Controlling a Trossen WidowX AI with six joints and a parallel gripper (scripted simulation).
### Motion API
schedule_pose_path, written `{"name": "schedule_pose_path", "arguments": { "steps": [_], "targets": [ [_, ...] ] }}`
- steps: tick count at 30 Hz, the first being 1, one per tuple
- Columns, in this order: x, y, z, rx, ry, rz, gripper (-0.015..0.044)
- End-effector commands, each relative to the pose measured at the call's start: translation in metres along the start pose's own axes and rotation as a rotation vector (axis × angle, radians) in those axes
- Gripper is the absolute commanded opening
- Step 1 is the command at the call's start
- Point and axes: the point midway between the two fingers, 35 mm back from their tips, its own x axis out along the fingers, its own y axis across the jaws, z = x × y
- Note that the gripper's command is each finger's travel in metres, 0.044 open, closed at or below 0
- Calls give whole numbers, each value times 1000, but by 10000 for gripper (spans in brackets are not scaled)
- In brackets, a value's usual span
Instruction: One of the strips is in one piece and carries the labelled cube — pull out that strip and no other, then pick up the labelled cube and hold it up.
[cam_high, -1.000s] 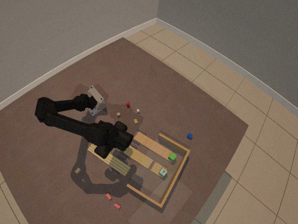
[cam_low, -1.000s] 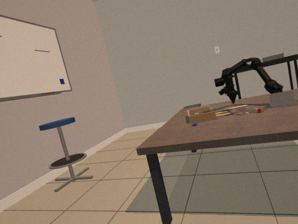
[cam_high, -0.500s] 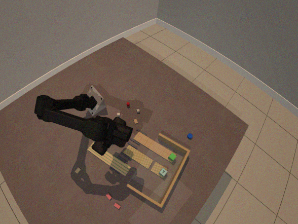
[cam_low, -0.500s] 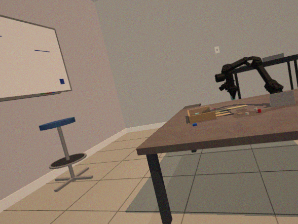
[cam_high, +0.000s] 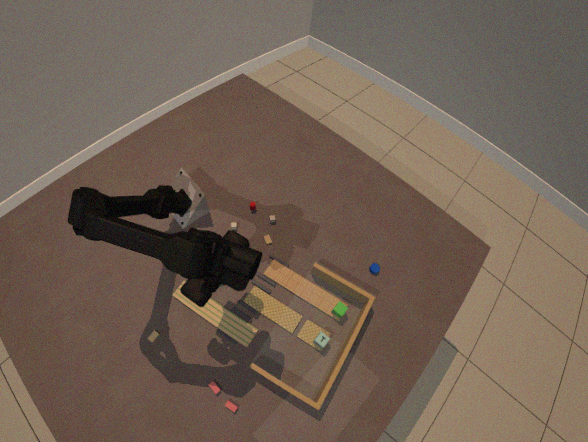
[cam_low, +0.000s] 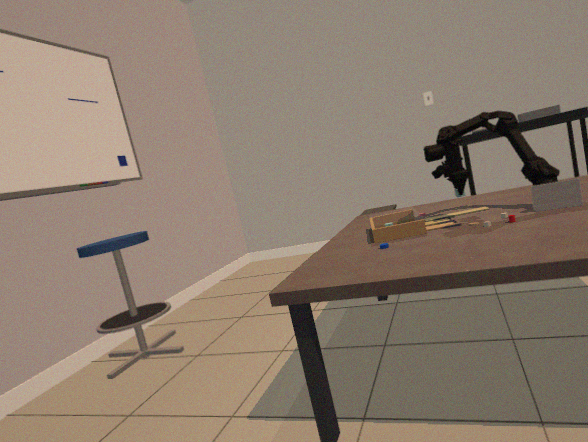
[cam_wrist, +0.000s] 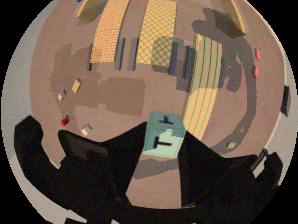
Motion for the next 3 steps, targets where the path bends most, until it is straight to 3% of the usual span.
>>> {"name": "schedule_pose_path", "arguments": {
  "steps": [1, 3],
  "targets": [
    [-1, 0, 0, 5, -1, 4, 0],
    [-1, 0, 0, 5, -1, 4, 0]
  ]
}}
